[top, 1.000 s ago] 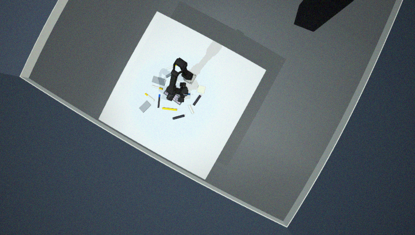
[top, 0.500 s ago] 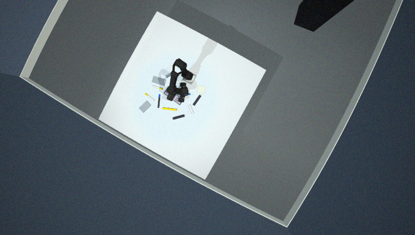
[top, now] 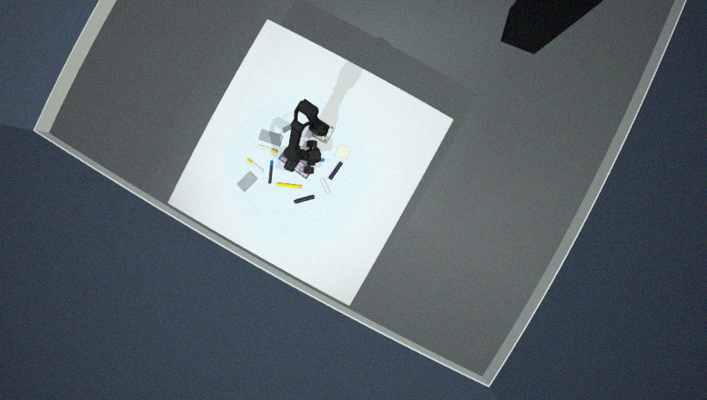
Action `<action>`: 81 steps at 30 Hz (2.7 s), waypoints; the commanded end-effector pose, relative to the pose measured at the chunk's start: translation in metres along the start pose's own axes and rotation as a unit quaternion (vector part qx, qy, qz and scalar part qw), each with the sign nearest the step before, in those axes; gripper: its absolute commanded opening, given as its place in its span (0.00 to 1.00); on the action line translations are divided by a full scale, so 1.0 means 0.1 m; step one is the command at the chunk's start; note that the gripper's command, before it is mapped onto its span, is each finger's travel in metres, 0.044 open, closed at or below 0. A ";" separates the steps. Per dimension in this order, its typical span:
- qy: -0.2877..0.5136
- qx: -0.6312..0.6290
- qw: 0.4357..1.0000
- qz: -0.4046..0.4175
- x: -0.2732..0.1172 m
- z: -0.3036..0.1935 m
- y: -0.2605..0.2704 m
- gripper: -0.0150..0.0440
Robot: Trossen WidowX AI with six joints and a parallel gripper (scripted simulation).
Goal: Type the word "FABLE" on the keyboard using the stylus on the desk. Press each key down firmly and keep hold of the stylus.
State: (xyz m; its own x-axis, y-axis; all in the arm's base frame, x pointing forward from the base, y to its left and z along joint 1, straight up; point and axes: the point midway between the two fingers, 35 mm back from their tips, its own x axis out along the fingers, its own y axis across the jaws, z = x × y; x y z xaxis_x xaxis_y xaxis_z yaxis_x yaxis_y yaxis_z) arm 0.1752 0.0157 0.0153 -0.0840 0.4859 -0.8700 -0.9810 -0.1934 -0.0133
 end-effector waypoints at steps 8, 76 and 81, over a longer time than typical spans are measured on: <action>0.001 -0.001 1.000 -0.002 -0.42 0.24 0.00 0.25; 0.682 0.245 0.686 0.060 -1.18 -0.76 -0.41 0.34; 0.682 0.245 0.686 0.060 -1.17 -0.76 -0.41 0.39</action>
State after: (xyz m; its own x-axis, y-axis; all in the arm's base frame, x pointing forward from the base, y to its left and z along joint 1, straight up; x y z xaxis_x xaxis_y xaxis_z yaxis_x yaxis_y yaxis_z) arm 0.2384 -0.0979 0.0817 -0.2576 -0.8202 -0.5108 -0.9501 0.3112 -0.0206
